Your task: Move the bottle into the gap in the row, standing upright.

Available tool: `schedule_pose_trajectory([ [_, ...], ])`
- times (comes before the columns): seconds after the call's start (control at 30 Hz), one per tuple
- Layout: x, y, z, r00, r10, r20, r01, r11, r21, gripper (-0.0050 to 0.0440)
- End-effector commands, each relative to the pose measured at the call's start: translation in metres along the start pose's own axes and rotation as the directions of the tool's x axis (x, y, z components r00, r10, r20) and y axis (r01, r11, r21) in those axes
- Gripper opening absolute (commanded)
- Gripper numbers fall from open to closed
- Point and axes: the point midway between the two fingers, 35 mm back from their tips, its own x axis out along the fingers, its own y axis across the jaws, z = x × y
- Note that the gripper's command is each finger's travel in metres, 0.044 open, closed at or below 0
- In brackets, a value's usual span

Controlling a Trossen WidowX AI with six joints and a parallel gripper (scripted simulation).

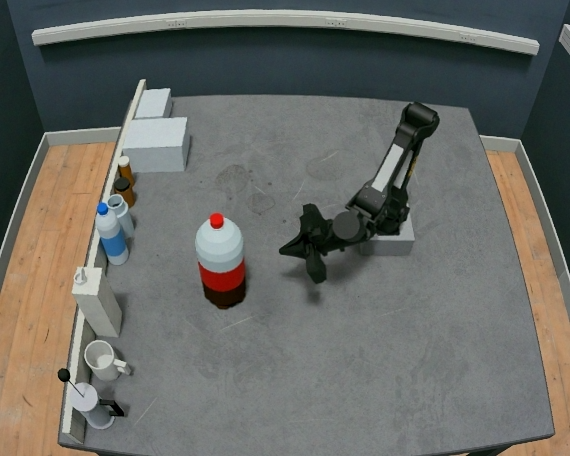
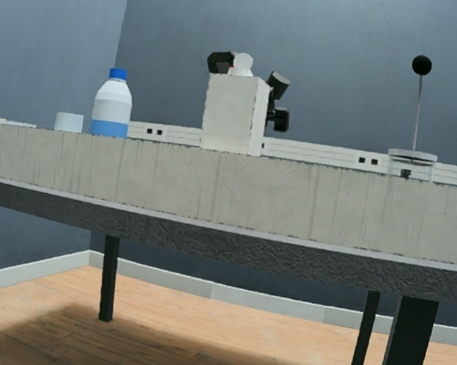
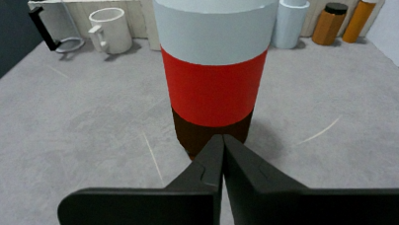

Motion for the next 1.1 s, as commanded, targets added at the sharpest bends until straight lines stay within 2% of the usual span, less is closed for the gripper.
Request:
schedule_pose_trajectory([
  [0.0, 0.001, 0.001, -0.004, 1.000, 0.001, 0.000, -0.001, 1.000, 0.002, -0.0050],
  [1.07, 0.023, 0.004, -0.045, 1.000, 0.001, -0.001, -0.001, 1.000, 0.001, -0.0050],
])
